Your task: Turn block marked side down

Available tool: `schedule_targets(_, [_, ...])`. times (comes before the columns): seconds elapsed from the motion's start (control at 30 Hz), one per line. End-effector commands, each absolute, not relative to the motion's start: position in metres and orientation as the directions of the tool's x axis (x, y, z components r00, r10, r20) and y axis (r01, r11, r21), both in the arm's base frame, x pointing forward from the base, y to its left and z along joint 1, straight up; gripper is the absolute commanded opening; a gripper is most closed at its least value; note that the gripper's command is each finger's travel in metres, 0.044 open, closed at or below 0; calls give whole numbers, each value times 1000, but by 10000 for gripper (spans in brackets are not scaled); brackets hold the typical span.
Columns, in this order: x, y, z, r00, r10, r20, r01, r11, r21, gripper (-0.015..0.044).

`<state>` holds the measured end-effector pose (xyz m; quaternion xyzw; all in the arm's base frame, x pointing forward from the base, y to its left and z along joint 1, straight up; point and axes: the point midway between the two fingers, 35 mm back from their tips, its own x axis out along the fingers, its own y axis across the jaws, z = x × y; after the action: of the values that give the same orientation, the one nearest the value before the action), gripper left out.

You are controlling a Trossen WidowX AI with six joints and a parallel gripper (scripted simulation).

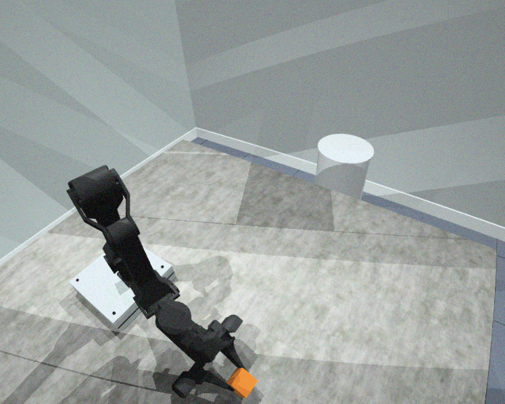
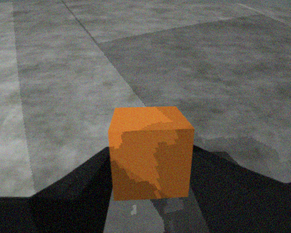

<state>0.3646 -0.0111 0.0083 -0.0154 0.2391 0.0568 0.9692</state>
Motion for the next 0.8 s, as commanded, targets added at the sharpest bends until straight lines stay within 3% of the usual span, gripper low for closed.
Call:
schedule_targets(0.0, [365, -10, 9, 881, 108, -461, -120, 993, 3, 210])
schedule_targets(0.3, [365, -10, 9, 881, 108, -461, -120, 993, 3, 440])
schedule_targets(0.77, [365, -10, 9, 881, 108, -461, -120, 993, 3, 440])
